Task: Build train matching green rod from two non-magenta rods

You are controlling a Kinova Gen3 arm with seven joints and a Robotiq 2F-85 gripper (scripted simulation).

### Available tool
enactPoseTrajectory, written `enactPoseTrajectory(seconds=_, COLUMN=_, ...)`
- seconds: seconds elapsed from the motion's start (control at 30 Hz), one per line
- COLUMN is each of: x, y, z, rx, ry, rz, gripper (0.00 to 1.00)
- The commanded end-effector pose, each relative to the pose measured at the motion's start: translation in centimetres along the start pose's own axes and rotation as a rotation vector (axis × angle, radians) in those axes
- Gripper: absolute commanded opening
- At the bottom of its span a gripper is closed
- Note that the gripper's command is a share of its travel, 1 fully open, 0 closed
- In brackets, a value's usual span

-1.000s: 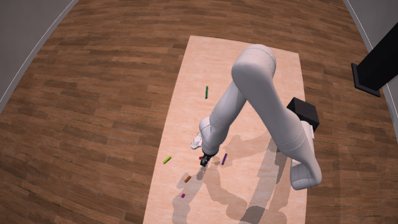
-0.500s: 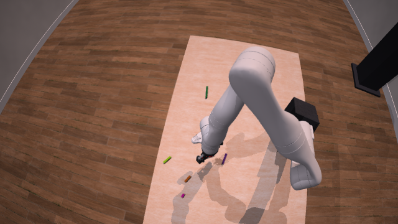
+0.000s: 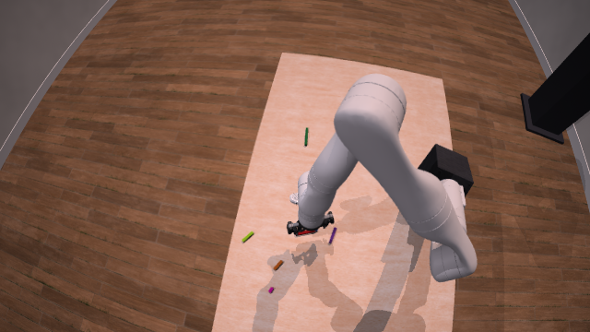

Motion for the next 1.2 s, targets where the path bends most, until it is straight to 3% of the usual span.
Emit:
enactPoseTrajectory(seconds=0.0, x=-0.38, y=-0.07, z=0.11, rx=0.012, ry=0.047, rz=0.006, gripper=1.00)
enactPoseTrajectory(seconds=0.5, x=-0.59, y=-0.24, z=0.23, rx=0.010, ry=0.581, rz=0.009, gripper=1.00)
enactPoseTrajectory(seconds=0.57, x=-0.59, y=-0.24, z=0.23, rx=0.010, ry=0.581, rz=0.009, gripper=1.00)
enactPoseTrajectory(seconds=1.07, x=-0.77, y=-0.38, z=0.34, rx=0.008, ry=1.055, rz=0.012, gripper=1.00)
enactPoseTrajectory(seconds=1.17, x=-0.78, y=-0.39, z=0.34, rx=0.008, ry=1.082, rz=0.012, gripper=1.00)
Point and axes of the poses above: the point where the finger pads meet when closed, its own y axis out along the fingers, its own x axis across the jaws, z = x × y, the point moved 8 cm from there along -y, back along the fingers, and after that the axes turned 10 degrees about y, right-handed, at the moved point
